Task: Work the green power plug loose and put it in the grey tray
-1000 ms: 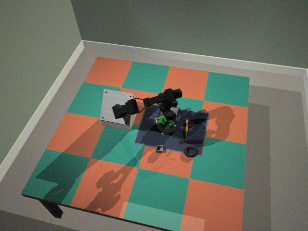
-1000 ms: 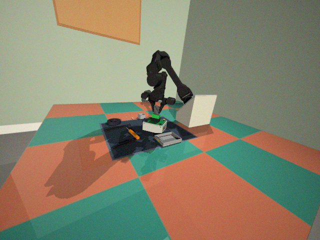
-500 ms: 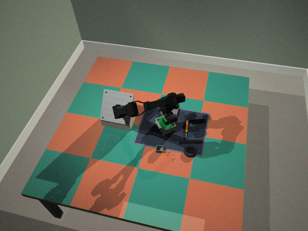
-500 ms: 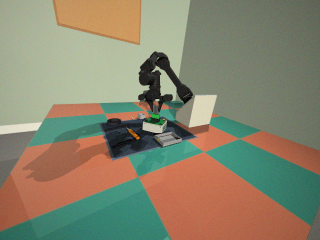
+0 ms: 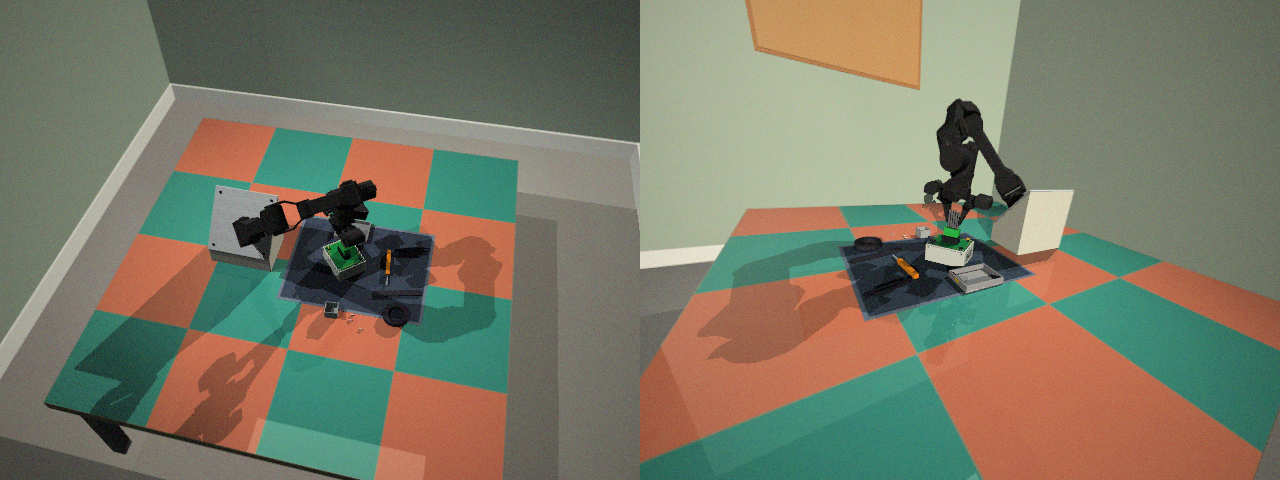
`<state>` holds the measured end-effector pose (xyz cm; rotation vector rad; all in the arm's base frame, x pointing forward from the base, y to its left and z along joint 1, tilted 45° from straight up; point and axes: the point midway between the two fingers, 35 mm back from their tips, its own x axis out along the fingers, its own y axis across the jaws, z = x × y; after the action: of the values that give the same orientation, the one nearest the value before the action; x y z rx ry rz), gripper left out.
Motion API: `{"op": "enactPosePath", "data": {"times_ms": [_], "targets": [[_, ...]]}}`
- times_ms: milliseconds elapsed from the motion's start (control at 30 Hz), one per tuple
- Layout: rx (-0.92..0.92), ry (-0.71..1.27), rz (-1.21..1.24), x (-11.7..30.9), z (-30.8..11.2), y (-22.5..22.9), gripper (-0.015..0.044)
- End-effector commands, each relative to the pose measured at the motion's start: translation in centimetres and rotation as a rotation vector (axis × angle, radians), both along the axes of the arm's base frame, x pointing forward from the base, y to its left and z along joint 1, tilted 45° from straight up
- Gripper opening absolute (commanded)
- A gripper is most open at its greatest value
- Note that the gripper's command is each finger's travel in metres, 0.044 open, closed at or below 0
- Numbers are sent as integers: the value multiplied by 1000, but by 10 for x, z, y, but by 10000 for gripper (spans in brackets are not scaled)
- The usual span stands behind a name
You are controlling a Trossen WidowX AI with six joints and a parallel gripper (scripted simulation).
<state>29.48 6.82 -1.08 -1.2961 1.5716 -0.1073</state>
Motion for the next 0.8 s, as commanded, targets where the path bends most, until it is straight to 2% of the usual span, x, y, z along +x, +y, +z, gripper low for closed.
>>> {"op": "enactPosePath", "data": {"times_ms": [0,367,767], "targets": [[25,17,21,-2,7,11,0],[187,134,-81,11,20,3,0],[0,-1,36,-5,9,16,0]]}}
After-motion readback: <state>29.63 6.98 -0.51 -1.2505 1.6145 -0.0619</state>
